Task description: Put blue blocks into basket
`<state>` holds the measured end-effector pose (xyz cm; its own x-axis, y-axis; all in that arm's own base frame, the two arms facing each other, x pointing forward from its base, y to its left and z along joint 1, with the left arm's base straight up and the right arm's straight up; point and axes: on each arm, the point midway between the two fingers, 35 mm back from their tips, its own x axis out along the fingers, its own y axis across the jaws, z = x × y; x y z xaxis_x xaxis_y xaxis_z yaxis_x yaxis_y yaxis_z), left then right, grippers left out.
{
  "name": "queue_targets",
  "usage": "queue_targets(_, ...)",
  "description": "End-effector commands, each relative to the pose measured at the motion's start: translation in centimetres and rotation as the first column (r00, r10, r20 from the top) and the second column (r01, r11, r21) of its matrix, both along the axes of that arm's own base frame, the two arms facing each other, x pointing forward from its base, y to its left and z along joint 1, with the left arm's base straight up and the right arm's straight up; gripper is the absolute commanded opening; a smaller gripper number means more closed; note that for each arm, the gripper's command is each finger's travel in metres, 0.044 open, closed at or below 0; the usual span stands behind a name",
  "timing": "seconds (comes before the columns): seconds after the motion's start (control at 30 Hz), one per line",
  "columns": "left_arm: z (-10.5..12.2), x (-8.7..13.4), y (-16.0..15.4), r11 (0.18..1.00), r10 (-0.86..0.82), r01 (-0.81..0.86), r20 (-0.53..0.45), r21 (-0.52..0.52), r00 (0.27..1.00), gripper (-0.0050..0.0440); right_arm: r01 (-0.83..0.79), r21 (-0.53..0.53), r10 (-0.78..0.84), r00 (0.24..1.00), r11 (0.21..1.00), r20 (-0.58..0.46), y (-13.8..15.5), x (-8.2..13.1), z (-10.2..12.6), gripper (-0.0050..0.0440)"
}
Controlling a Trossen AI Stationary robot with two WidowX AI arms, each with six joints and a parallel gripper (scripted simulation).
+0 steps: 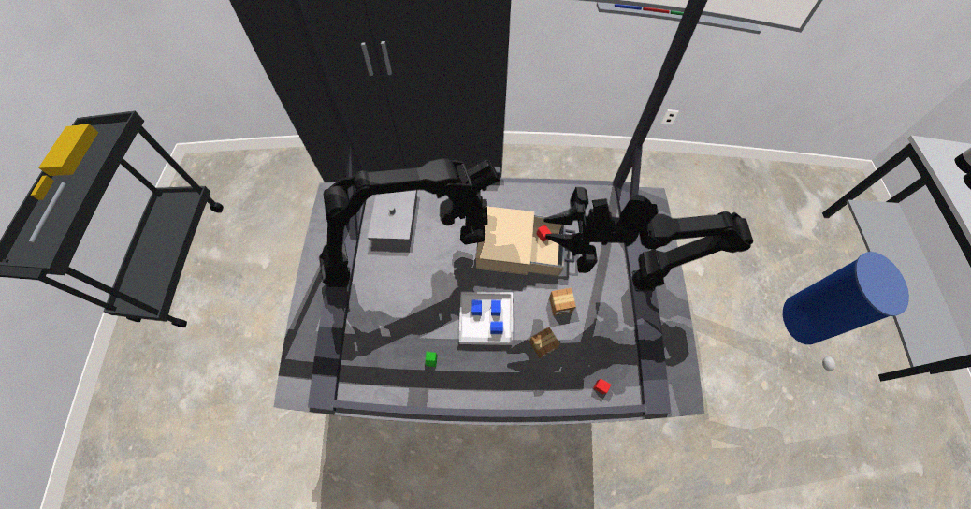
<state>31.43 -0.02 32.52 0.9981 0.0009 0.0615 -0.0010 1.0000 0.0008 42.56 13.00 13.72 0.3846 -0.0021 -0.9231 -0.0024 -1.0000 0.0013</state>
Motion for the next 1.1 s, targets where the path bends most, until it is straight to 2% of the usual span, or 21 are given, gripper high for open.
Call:
queue_targets(0.0,1.5,-0.3,0.0,1.0,0.002,-0.002,0.037,0.002,0.999,0.0175,-0.007,0.017,0.007,0.999,1.0,0.05,0.2,-0.1,1.3,-0.005)
queue_targets(0.27,1.5,-0.3,0.0,1.0,0.002,-0.002,0.037,0.002,0.999,0.0175,-0.012,0.011,0.011,0.999,1.0,0.032,0.3,0.0,-0.9,-0.005)
queue_targets(0.37,1.5,-0.3,0.0,1.0,0.002,-0.002,0.037,0.002,0.999,0.0175,-0.01,0.012,0.01,0.999,1.0,0.035,0.2,0.1,-1.0,-0.005)
queue_targets(0.4,1.5,-0.3,0.0,1.0,0.002,-0.002,0.037,0.002,0.999,0.0175,-0.012,0.007,0.012,1.0,1.0,0.024,0.3,0.1,-1.6,-0.005)
queue_targets(0.67,1.5,-0.3,0.0,1.0,0.002,-0.002,0.037,0.002,0.999,0.0175,-0.01,0.009,0.01,1.0,1.0,0.025,0.2,0.1,-3.0,-0.005)
queue_targets(0.77,1.5,-0.3,0.0,1.0,0.002,-0.002,0.037,0.002,0.999,0.0175,-0.011,0.008,0.01,1.0,1.0,0.026,0.2,0.2,-2.9,-0.005)
queue_targets(0.8,1.5,-0.3,0.0,1.0,0.002,-0.002,0.037,0.002,0.999,0.0175,-0.007,0.017,0.006,0.999,1.0,0.05,0.2,0.3,-1.9,-0.005)
queue_targets(0.97,1.5,-0.3,0.0,1.0,0.002,-0.002,0.037,0.002,0.999,0.0175,-0.007,0.017,0.006,0.999,1.0,0.05,0.2,0.3,-1.9,-0.005)
queue_targets(1.0,1.5,-0.3,0.0,1.0,0.002,-0.002,0.037,0.002,0.999,0.0175,-0.007,0.006,0.007,1.0,1.0,0.014,0.1,0.0,-3.2,-0.005)
queue_targets(1.07,1.5,-0.3,0.0,1.0,0.002,-0.002,0.037,0.002,0.999,0.0175,-0.008,0.003,0.008,1.0,1.0,0.002,0.1,-0.2,-4.0,-0.005)
